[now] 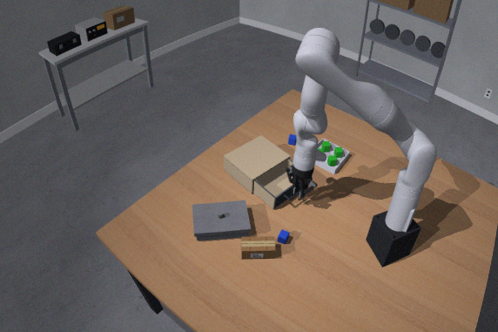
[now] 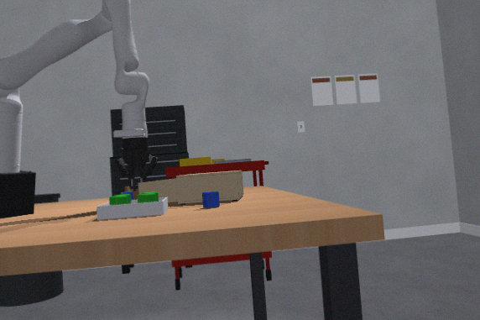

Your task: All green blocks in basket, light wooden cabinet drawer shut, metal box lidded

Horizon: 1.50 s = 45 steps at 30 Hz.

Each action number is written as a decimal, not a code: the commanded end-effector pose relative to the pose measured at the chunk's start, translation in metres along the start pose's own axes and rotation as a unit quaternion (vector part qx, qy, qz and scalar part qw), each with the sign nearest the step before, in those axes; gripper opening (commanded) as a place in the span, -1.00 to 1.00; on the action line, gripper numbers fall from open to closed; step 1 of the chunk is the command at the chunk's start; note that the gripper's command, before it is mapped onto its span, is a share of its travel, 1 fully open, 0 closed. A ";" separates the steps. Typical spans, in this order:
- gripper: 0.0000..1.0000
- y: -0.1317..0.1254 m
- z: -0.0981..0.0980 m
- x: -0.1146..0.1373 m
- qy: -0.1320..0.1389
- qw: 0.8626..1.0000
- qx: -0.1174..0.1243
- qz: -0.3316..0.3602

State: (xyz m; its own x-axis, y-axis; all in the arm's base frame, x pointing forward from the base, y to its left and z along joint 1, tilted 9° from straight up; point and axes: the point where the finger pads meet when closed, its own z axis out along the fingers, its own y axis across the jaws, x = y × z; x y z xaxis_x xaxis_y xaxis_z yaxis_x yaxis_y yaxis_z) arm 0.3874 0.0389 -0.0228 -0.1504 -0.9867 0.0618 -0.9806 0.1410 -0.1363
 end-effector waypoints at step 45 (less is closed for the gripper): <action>-0.39 -0.014 -0.001 0.000 0.000 1.000 0.001 0.000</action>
State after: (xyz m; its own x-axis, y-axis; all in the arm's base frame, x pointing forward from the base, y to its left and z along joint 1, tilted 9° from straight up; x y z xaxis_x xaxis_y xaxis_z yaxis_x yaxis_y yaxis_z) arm 0.4008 0.0370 -0.0201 -0.1504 -0.9867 0.0618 -0.9806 0.1410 -0.1362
